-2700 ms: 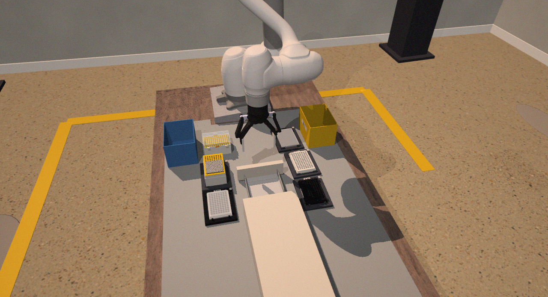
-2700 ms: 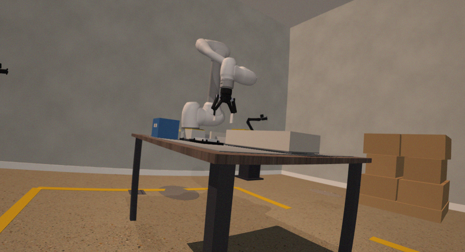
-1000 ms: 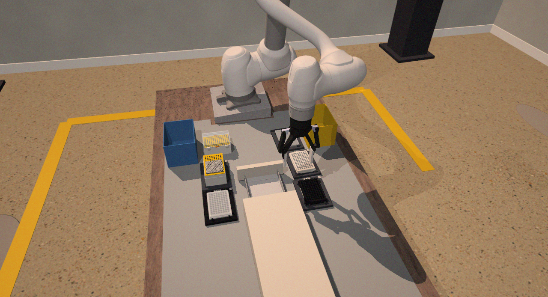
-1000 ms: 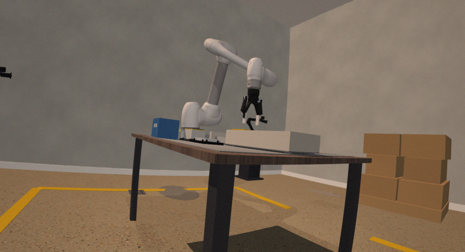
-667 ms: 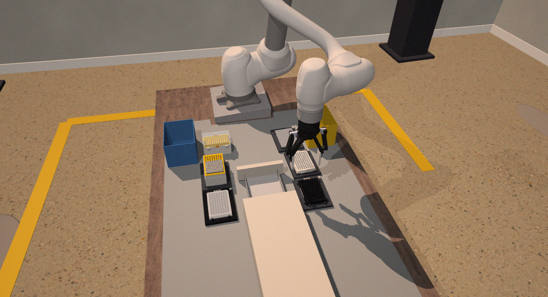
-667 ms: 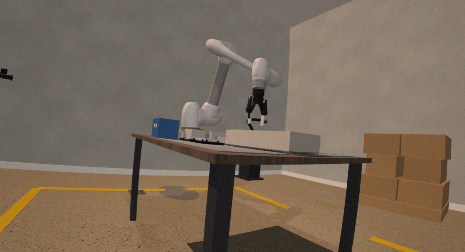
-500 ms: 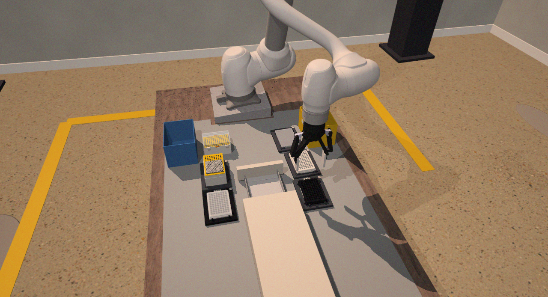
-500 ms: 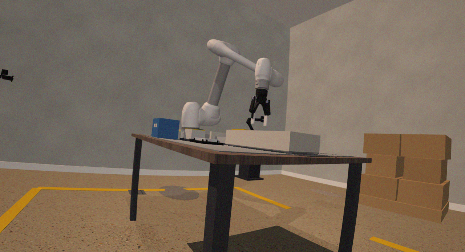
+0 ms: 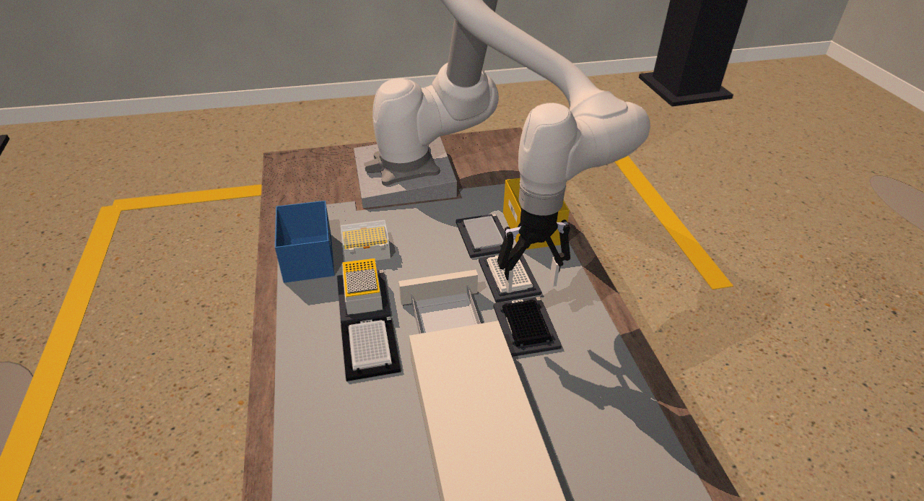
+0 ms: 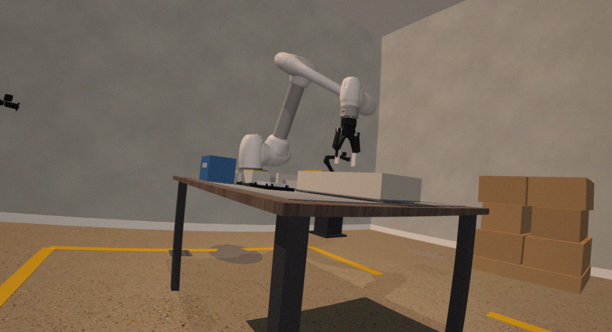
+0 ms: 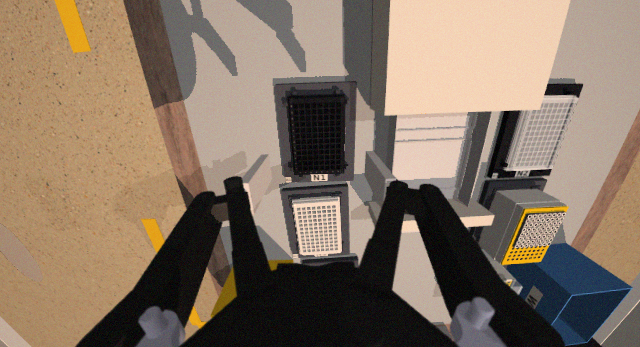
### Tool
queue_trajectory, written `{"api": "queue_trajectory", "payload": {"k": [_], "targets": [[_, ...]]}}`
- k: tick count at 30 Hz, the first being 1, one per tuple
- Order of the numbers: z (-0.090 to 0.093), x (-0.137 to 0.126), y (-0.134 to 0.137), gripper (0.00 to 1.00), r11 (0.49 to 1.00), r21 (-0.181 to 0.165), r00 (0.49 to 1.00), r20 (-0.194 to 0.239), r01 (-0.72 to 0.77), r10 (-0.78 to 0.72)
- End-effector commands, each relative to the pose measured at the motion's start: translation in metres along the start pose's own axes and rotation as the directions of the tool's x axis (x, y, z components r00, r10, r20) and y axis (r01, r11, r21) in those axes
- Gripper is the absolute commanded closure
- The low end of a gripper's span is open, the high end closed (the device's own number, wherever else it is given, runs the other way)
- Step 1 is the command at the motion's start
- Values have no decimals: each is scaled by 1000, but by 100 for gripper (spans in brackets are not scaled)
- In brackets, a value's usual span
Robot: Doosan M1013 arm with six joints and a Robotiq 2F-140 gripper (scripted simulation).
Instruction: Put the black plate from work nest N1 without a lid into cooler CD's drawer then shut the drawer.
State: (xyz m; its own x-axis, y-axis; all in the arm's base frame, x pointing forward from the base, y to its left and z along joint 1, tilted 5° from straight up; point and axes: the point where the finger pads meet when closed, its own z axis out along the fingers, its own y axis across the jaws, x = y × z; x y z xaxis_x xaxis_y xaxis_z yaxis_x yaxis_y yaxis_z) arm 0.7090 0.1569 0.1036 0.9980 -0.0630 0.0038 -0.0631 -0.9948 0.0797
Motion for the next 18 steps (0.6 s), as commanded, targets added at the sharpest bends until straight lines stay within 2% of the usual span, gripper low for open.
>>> {"api": "queue_trajectory", "payload": {"k": [1, 18], "targets": [[2, 0, 0, 34, 1000, 0, 1000, 0, 0, 0], [22, 0, 0, 34, 1000, 0, 1000, 0, 0, 0]]}}
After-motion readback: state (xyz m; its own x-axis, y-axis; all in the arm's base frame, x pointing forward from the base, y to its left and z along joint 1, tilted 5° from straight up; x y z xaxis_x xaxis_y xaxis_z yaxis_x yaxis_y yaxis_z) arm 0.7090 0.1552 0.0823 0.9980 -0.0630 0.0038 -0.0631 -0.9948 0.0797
